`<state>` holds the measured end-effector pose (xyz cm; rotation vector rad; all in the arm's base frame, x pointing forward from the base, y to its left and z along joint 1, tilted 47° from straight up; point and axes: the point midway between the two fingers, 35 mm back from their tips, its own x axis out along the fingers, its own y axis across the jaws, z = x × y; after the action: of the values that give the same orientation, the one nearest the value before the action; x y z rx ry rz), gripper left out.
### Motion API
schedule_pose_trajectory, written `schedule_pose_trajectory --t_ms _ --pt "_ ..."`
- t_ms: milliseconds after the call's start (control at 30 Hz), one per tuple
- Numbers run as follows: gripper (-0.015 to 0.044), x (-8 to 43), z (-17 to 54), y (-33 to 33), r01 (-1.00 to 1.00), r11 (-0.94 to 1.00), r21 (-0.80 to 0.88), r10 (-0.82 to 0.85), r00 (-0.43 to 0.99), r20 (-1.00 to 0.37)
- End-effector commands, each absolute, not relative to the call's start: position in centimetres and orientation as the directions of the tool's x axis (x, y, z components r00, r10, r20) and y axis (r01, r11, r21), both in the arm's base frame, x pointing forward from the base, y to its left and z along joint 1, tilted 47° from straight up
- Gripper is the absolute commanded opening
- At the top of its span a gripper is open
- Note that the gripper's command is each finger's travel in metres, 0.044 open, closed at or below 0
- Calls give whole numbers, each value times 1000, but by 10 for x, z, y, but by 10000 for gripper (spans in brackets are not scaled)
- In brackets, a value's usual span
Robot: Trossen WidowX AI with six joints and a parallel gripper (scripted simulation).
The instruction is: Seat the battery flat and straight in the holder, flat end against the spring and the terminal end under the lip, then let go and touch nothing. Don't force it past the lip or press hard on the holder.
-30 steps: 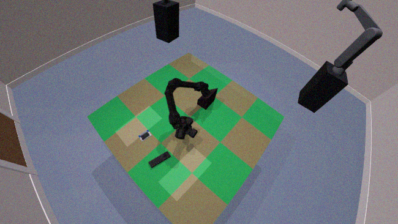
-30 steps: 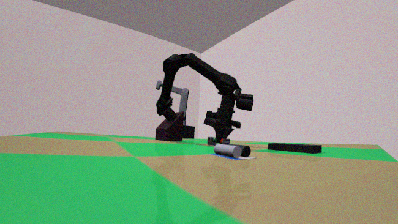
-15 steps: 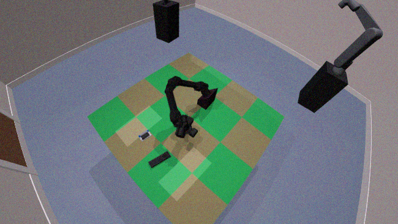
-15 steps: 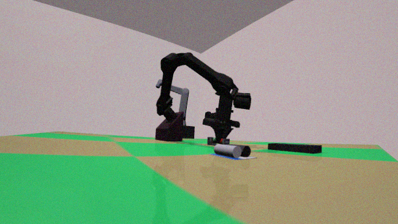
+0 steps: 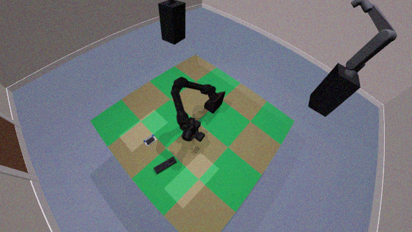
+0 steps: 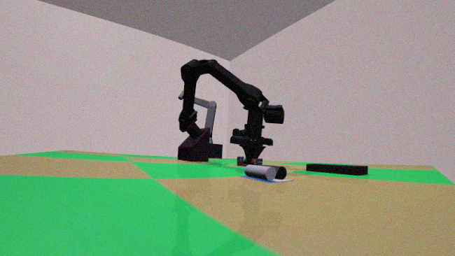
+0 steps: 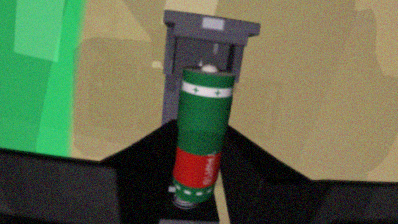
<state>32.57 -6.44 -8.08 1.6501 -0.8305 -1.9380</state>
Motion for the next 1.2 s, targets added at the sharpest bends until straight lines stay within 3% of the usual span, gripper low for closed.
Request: schedule_pose_trajectory --t_ms 0,1167 --pt "76 326 -80 -66 -40 -709 705 -692 -156 -705" --pt "76 310 -79 -66 -40 -714 699 -691 -122 -713"
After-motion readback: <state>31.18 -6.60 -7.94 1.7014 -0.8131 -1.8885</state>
